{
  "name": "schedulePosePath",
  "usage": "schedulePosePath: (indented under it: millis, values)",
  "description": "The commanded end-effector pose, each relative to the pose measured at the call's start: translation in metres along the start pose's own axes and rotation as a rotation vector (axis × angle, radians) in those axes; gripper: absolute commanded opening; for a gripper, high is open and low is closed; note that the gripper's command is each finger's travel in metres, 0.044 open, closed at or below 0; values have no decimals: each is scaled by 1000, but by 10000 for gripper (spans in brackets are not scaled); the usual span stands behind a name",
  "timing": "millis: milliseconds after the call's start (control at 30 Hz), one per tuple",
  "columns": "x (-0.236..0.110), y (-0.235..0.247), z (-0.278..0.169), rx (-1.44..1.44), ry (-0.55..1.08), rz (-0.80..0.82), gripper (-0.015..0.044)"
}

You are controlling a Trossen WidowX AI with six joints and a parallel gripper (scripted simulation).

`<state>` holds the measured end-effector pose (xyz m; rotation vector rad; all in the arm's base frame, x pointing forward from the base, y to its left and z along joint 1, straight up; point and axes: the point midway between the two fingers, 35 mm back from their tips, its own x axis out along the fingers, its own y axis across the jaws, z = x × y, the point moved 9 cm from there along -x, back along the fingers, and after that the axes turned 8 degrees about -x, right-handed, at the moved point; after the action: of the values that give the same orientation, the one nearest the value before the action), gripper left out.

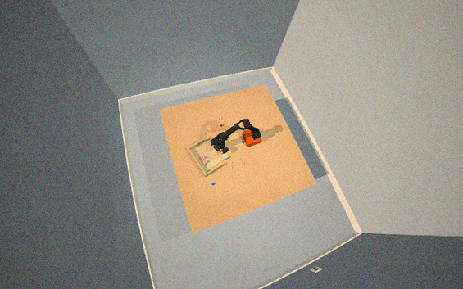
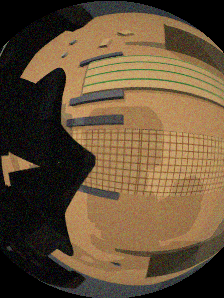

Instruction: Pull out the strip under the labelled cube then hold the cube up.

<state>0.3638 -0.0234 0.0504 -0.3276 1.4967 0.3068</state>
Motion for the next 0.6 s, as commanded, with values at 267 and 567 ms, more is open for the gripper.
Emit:
schedulePosePath:
  millis: [267, 567]
  values:
    - [4, 4, -22, -2, 17, 7, 0]
    - [5, 5, -36, -2, 18, 7, 0]
